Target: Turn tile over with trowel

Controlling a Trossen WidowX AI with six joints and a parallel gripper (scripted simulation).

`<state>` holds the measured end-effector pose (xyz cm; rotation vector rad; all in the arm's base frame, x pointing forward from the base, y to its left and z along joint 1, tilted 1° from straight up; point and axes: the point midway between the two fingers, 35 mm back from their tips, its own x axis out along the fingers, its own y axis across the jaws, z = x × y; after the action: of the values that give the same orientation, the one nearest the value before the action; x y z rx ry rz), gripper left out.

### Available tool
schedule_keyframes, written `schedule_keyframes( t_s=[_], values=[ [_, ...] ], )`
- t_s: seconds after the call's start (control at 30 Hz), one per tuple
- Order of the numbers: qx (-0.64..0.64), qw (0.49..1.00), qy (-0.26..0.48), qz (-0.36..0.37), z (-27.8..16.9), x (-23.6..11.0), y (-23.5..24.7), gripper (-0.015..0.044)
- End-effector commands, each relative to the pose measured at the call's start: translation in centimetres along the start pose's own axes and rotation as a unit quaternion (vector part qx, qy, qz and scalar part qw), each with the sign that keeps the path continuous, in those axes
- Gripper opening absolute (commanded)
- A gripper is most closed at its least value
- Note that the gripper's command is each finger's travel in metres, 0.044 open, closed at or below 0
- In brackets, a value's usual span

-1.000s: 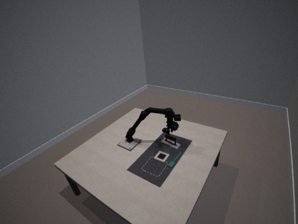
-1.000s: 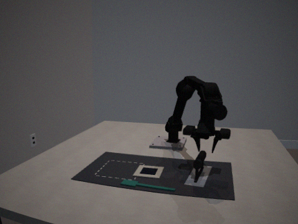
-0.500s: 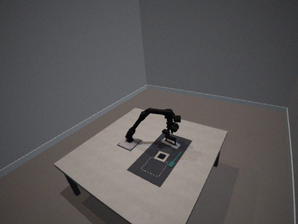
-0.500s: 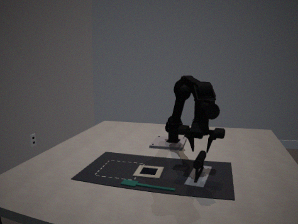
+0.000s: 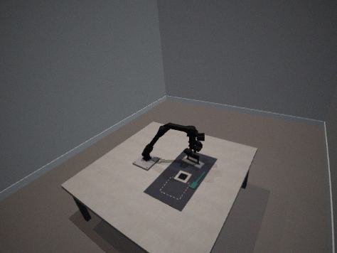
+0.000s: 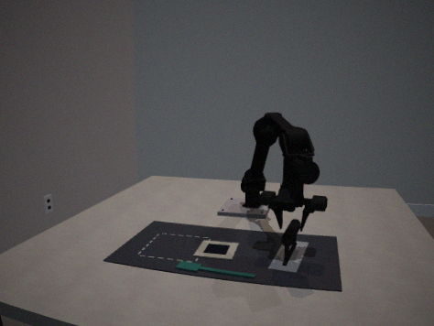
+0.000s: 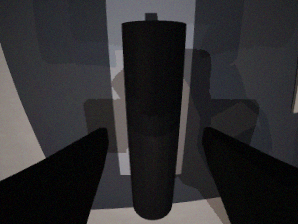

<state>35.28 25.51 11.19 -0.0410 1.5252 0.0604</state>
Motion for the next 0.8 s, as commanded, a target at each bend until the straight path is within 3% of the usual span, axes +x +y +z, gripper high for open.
schedule_keyframes(
  t_s=[0.0,0.2,0.33,0.5,0.77],
  values=[
    [-0.003,1.0,0.003,-0.001,-0.12,0.74,0.01,0.027],
    [-0.003,1.0,0.003,-0.001,-0.14,1.48,0.03,0.027],
    [-0.003,1.0,0.003,-0.001,-0.14,1.48,0.03,0.0165],
    [-0.003,1.0,0.003,-0.001,-0.14,1.48,0.03,0.0132],
    [-0.003,1.0,0.003,-0.001,-0.14,1.48,0.03,0.013]
  ],
)
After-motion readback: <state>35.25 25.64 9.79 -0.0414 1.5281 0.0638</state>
